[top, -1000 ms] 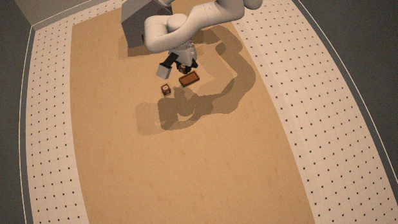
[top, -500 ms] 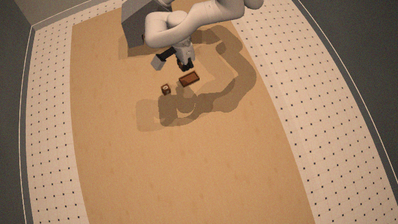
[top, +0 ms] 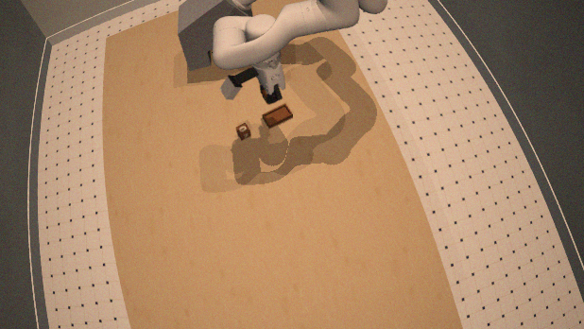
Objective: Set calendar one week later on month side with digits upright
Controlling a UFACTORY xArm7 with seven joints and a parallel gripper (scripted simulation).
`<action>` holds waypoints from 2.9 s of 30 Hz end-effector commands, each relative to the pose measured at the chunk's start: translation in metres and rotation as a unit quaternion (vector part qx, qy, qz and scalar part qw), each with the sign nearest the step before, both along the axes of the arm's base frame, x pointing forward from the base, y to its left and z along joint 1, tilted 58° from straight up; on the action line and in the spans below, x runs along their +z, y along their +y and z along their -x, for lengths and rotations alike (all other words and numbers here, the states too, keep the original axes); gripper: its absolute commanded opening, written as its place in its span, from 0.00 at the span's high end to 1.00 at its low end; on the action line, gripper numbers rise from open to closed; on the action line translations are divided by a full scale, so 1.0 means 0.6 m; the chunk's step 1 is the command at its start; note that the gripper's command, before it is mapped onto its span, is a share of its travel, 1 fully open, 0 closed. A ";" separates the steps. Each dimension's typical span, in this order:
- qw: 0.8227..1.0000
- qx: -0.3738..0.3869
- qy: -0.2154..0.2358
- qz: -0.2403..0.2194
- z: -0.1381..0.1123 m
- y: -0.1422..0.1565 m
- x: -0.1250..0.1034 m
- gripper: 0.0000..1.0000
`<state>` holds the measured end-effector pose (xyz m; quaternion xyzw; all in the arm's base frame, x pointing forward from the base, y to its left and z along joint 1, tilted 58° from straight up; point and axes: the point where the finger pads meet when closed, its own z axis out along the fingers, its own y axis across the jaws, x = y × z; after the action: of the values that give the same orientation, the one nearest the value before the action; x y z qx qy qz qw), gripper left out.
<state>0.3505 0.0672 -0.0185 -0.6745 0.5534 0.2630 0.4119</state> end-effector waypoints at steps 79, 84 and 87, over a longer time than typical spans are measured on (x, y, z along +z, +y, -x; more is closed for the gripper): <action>1.000 -0.001 0.000 0.001 -0.014 0.087 -0.055 0.71; 1.000 -0.001 0.000 0.001 -0.015 0.087 -0.056 0.71; 1.000 -0.001 0.000 0.001 -0.016 0.086 -0.056 0.71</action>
<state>0.3584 0.1212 -0.0520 -0.6743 0.5537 0.2634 0.4116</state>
